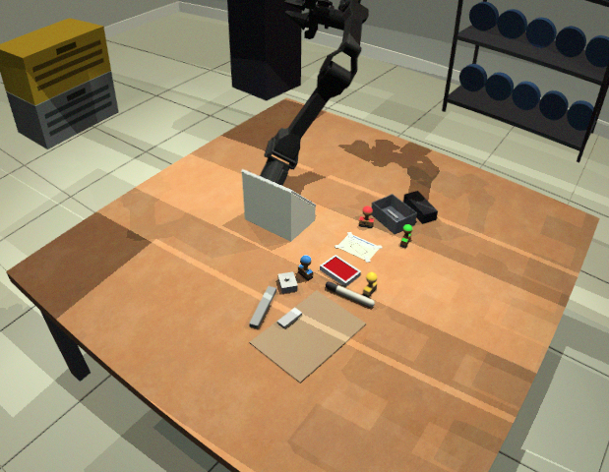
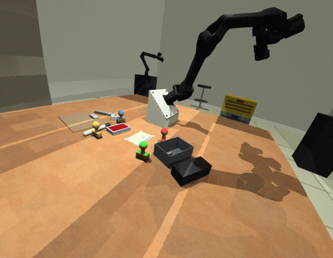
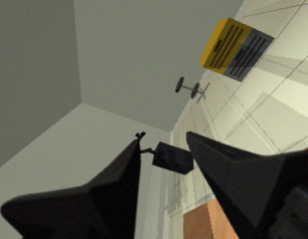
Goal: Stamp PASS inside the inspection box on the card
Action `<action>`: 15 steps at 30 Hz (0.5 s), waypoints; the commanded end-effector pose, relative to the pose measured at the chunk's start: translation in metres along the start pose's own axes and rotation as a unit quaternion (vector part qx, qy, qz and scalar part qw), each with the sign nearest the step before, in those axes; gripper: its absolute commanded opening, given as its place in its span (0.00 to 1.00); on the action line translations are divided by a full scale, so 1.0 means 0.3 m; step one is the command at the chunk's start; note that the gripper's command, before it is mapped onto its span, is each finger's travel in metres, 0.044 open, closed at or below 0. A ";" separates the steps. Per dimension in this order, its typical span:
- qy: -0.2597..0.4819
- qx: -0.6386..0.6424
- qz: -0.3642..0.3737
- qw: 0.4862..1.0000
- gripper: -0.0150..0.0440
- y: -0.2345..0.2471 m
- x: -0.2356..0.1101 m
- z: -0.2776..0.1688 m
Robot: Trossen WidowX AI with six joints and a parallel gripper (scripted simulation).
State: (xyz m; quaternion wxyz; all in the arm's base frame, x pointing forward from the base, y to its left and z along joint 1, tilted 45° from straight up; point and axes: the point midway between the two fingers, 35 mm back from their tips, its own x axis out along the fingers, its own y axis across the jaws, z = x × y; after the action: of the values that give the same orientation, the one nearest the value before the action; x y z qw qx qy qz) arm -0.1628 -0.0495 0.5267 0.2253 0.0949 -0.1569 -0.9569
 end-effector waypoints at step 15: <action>-0.073 0.186 -0.363 0.910 0.61 -0.823 -0.290 0.003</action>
State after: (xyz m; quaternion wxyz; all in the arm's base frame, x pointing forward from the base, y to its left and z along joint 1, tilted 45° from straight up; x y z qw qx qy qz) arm -0.1990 0.1608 0.4684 -0.1148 0.1150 -0.2780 -0.9467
